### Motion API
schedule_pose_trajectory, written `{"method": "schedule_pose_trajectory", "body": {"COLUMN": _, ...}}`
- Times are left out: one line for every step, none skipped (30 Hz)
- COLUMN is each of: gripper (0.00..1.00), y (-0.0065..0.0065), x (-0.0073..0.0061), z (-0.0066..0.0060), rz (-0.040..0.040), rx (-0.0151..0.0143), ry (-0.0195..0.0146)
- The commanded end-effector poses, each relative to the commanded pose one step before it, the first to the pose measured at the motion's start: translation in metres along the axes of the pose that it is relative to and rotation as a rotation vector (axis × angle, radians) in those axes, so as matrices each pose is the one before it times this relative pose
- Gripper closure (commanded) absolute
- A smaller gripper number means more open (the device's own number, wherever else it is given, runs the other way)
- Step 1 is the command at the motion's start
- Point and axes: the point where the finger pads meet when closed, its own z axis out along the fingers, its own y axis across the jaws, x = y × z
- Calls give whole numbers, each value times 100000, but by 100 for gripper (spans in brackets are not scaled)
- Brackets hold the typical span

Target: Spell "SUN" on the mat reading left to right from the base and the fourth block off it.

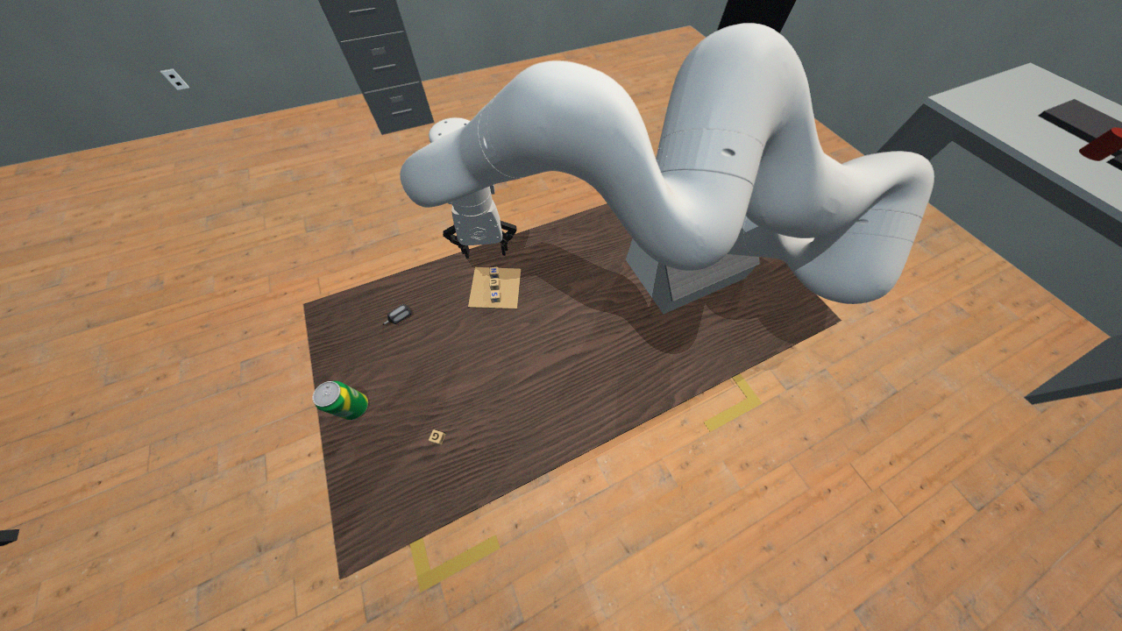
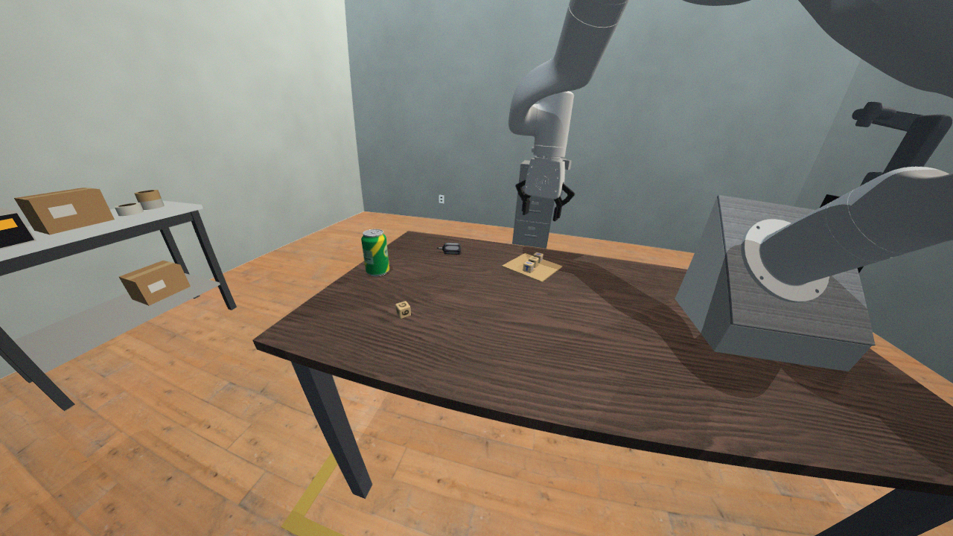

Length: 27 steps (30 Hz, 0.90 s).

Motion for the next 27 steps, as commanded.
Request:
{"method": "schedule_pose_trajectory", "body": {"gripper": 0, "y": -74, "x": -32, "z": -2161, "rz": -77, "rx": 175, "ry": 24}}
{"method": "schedule_pose_trajectory", "body": {"gripper": 0, "y": 1, "x": 0, "z": -249, "rz": 0, "rx": 0, "ry": 1}}
{"method": "schedule_pose_trajectory", "body": {"gripper": 0, "y": 0, "x": 0, "z": -195, "rz": 0, "rx": 0, "ry": -1}}
{"method": "schedule_pose_trajectory", "body": {"gripper": 0, "y": 0, "x": 0, "z": -142, "rz": 0, "rx": 0, "ry": 0}}
{"method": "schedule_pose_trajectory", "body": {"gripper": 0, "y": 0, "x": 0, "z": -93, "rz": 0, "rx": 0, "ry": 0}}
{"method": "schedule_pose_trajectory", "body": {"gripper": 0, "y": 0, "x": 0, "z": -51, "rz": 0, "rx": 0, "ry": 0}}
{"method": "schedule_pose_trajectory", "body": {"gripper": 0, "y": 0, "x": 0, "z": -20, "rz": 0, "rx": 0, "ry": 0}}
{"method": "schedule_pose_trajectory", "body": {"gripper": 0, "y": 0, "x": 0, "z": -3, "rz": 0, "rx": 0, "ry": 0}}
{"method": "schedule_pose_trajectory", "body": {"gripper": 0, "y": 0, "x": 0, "z": 0, "rz": 0, "rx": 0, "ry": 0}}
{"method": "schedule_pose_trajectory", "body": {"gripper": 0, "y": 0, "x": 0, "z": 0, "rz": 0, "rx": 0, "ry": 0}}
{"method": "schedule_pose_trajectory", "body": {"gripper": 0, "y": 0, "x": 0, "z": 0, "rz": 0, "rx": 0, "ry": 0}}
{"method": "schedule_pose_trajectory", "body": {"gripper": 0, "y": 0, "x": 0, "z": 0, "rz": 0, "rx": 0, "ry": 0}}
{"method": "schedule_pose_trajectory", "body": {"gripper": 0, "y": 0, "x": 0, "z": 0, "rz": 0, "rx": 0, "ry": 0}}
{"method": "schedule_pose_trajectory", "body": {"gripper": 0, "y": 0, "x": 0, "z": 0, "rz": 0, "rx": 0, "ry": 0}}
{"method": "schedule_pose_trajectory", "body": {"gripper": 0, "y": 0, "x": 0, "z": 0, "rz": 0, "rx": 0, "ry": 0}}
{"method": "schedule_pose_trajectory", "body": {"gripper": 0, "y": 0, "x": 0, "z": 0, "rz": 0, "rx": 0, "ry": 0}}
{"method": "schedule_pose_trajectory", "body": {"gripper": 0, "y": 0, "x": 0, "z": 0, "rz": 0, "rx": 0, "ry": 0}}
{"method": "schedule_pose_trajectory", "body": {"gripper": 0, "y": 0, "x": 0, "z": 0, "rz": 0, "rx": 0, "ry": 0}}
{"method": "schedule_pose_trajectory", "body": {"gripper": 0, "y": 0, "x": 0, "z": 0, "rz": 0, "rx": 0, "ry": 0}}
{"method": "schedule_pose_trajectory", "body": {"gripper": 0, "y": 0, "x": 0, "z": 0, "rz": 0, "rx": 0, "ry": 0}}
{"method": "schedule_pose_trajectory", "body": {"gripper": 0, "y": 0, "x": 0, "z": 0, "rz": 0, "rx": 0, "ry": 0}}
{"method": "schedule_pose_trajectory", "body": {"gripper": 0, "y": 0, "x": 0, "z": 0, "rz": 0, "rx": 0, "ry": 0}}
{"method": "schedule_pose_trajectory", "body": {"gripper": 0, "y": 0, "x": 0, "z": 0, "rz": 0, "rx": 0, "ry": 0}}
{"method": "schedule_pose_trajectory", "body": {"gripper": 0, "y": 0, "x": 0, "z": 0, "rz": 0, "rx": 0, "ry": 0}}
{"method": "schedule_pose_trajectory", "body": {"gripper": 0, "y": 0, "x": 0, "z": 0, "rz": 0, "rx": 0, "ry": 0}}
{"method": "schedule_pose_trajectory", "body": {"gripper": 0, "y": 0, "x": 0, "z": 0, "rz": 0, "rx": 0, "ry": 0}}
{"method": "schedule_pose_trajectory", "body": {"gripper": 0, "y": 0, "x": 0, "z": 0, "rz": 0, "rx": 0, "ry": 0}}
